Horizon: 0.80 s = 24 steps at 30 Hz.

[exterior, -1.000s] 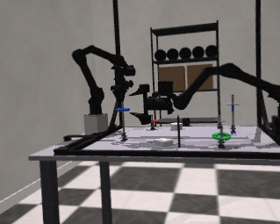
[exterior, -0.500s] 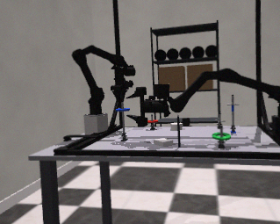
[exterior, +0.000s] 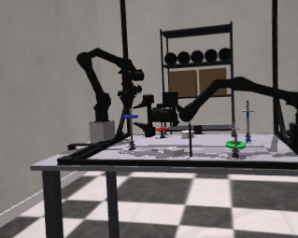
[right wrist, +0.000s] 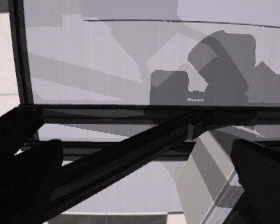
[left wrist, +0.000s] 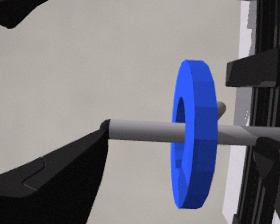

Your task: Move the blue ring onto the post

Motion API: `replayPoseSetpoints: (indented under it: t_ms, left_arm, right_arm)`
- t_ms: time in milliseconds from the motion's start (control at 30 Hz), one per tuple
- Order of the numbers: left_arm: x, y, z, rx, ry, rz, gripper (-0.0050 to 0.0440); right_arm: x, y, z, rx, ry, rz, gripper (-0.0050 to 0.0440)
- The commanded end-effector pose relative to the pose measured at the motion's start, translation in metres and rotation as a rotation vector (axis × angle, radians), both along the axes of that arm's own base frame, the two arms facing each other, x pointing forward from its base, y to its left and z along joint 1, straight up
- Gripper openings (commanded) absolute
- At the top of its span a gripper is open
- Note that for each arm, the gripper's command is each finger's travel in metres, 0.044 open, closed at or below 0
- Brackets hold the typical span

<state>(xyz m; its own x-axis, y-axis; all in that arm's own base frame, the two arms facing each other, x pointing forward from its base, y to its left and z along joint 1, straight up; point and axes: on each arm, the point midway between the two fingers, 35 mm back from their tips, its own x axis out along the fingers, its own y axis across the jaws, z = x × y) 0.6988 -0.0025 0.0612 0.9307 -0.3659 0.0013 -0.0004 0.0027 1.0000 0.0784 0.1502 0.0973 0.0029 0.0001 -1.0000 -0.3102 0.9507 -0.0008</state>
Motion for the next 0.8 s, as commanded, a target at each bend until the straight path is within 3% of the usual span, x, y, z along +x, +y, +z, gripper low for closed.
replayPoseSetpoints:
  t_ms: [0, 100, 167, 267, 767]
  left_arm:
    - [0.0015, 0.0006, -0.0039, 0.004, 0.001, 0.005, 0.0256]
    - [0.0015, 0.0006, -0.0039, 0.004, 0.001, 0.005, 0.0184]
    - [0.0015, 0.0006, -0.0039, 0.004, 0.001, 0.005, 0.0184]
    - [0.0015, 0.0006, -0.0039, 0.004, 0.001, 0.005, 0.0112]
    - [0.0015, 0.0006, -0.0039, 0.004, 0.001, 0.005, 0.0032]
  right_arm:
    - [-0.0007, -0.0003, -0.0001, 0.000, 0.003, -0.004, 0.0400]
    - [-0.0007, -0.0003, -0.0001, 0.000, 0.003, -0.004, 0.0400]
    - [-0.0007, -0.0003, -0.0001, 0.000, 0.003, -0.004, 0.0400]
    - [-0.0007, -0.0003, -0.0001, 0.000, 0.003, -0.004, 0.0400]
    - [-0.0007, -0.0003, -0.0001, 0.000, 0.003, -0.004, 0.0400]
